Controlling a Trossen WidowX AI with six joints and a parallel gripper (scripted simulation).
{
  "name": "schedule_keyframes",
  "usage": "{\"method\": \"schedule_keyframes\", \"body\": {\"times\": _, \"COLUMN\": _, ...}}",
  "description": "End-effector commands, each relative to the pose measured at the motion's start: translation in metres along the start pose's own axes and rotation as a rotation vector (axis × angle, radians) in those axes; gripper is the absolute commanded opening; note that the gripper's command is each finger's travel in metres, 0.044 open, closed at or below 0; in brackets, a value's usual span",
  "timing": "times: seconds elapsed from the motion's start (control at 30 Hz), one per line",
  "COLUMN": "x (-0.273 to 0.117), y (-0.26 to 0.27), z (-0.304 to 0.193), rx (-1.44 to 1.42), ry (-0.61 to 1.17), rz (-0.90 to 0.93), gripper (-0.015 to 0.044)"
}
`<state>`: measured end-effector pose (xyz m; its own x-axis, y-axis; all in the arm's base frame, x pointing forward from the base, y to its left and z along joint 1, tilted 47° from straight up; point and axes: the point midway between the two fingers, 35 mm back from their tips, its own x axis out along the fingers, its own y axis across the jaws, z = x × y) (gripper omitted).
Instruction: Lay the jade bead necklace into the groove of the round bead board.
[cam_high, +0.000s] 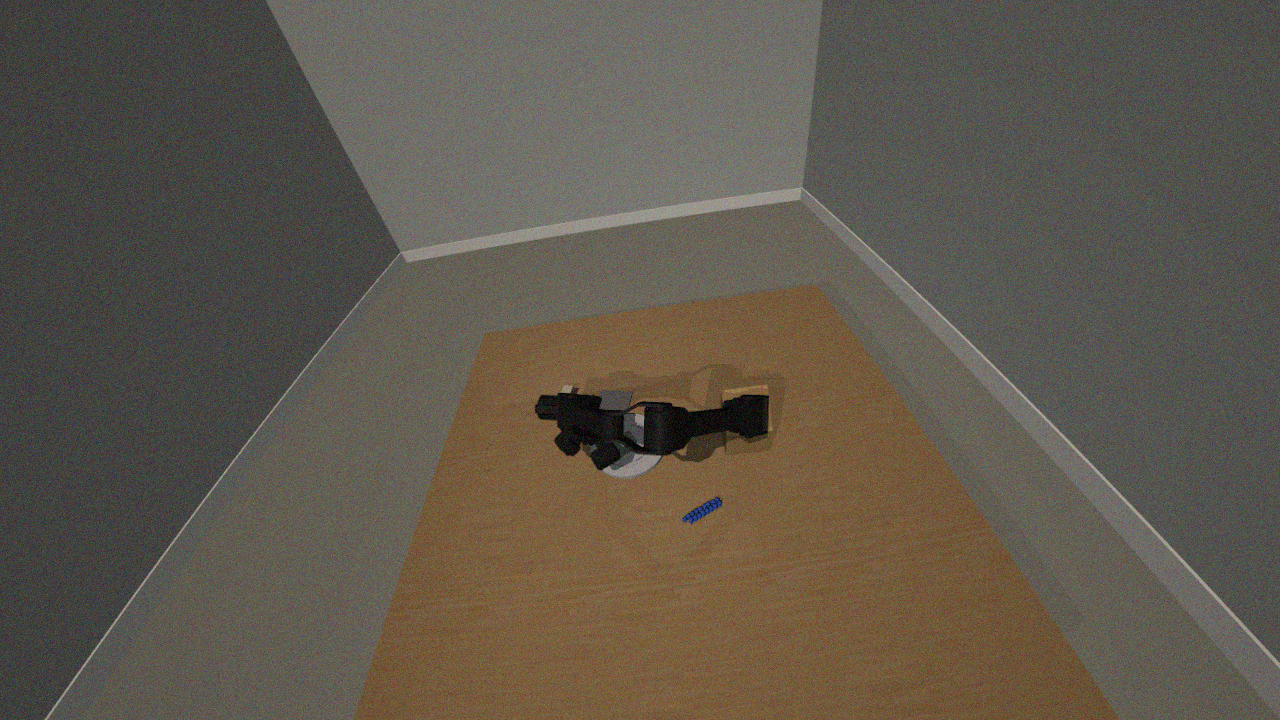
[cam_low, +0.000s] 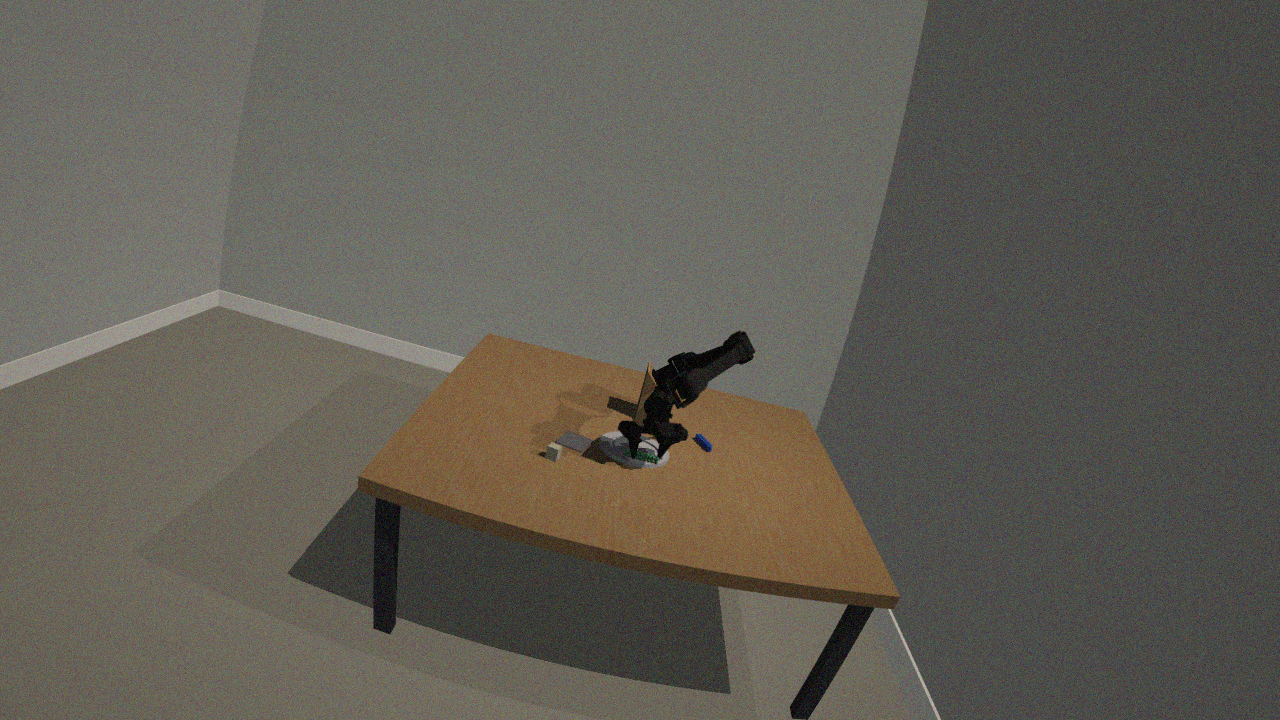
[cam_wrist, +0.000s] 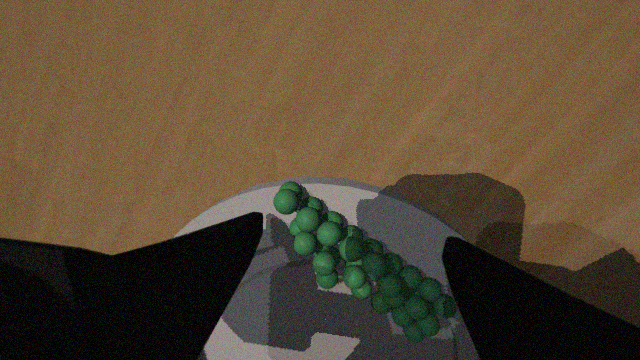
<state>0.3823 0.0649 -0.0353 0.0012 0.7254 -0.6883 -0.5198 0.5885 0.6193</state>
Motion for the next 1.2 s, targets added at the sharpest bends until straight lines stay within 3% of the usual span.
{"method": "schedule_keyframes", "body": {"times": 0.0, "x": 0.0059, "y": -0.001, "z": -0.0026, "rx": 0.012, "ry": 0.001, "rz": 0.007, "gripper": 0.038}}
{"method": "schedule_keyframes", "body": {"times": 0.1, "x": 0.0059, "y": -0.001, "z": -0.0026, "rx": 0.012, "ry": 0.001, "rz": 0.007, "gripper": 0.038}}
{"method": "schedule_keyframes", "body": {"times": 0.53, "x": 0.0038, "y": 0.0002, "z": -0.0012, "rx": 0.003, "ry": 0.003, "rz": 0.003, "gripper": 0.0039}}
{"method": "schedule_keyframes", "body": {"times": 0.73, "x": 0.0038, "y": 0.0002, "z": -0.0012, "rx": 0.003, "ry": 0.003, "rz": 0.003, "gripper": 0.0}}
{"method": "schedule_keyframes", "body": {"times": 1.17, "x": 0.0038, "y": 0.0002, "z": -0.0012, "rx": 0.003, "ry": 0.003, "rz": 0.003, "gripper": 0.0}}
